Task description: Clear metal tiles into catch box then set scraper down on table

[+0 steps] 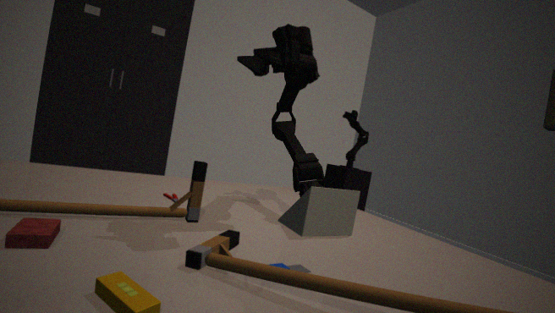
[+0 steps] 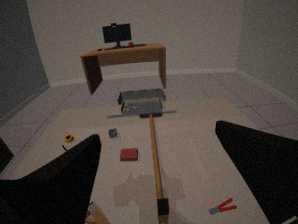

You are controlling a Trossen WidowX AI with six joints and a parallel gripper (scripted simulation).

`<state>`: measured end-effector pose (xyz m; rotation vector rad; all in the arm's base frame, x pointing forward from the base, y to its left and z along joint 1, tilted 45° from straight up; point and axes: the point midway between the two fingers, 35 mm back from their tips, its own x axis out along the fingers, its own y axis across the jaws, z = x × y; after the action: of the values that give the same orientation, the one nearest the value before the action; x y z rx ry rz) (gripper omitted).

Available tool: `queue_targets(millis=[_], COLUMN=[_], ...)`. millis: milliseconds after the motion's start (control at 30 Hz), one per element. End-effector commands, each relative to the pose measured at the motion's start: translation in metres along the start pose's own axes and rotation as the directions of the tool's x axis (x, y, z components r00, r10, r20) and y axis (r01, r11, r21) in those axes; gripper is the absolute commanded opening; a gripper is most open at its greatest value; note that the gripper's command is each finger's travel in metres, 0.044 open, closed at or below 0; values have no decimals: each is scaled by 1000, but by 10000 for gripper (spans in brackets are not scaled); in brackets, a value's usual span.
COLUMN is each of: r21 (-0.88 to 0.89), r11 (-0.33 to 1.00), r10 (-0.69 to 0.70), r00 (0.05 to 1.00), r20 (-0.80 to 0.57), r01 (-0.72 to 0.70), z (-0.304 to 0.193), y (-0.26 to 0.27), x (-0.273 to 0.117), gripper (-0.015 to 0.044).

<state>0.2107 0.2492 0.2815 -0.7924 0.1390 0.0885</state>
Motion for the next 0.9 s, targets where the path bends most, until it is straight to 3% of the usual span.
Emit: queue_targets(millis=[0,867], r21=[-7,-44], r11=[1000,999], r10=[-3,-34], r00=[1000,965], r20=[-1,-259], r01=[3,24], z=[0,-90], y=[0,0], x=[0,67], gripper=[440,440])
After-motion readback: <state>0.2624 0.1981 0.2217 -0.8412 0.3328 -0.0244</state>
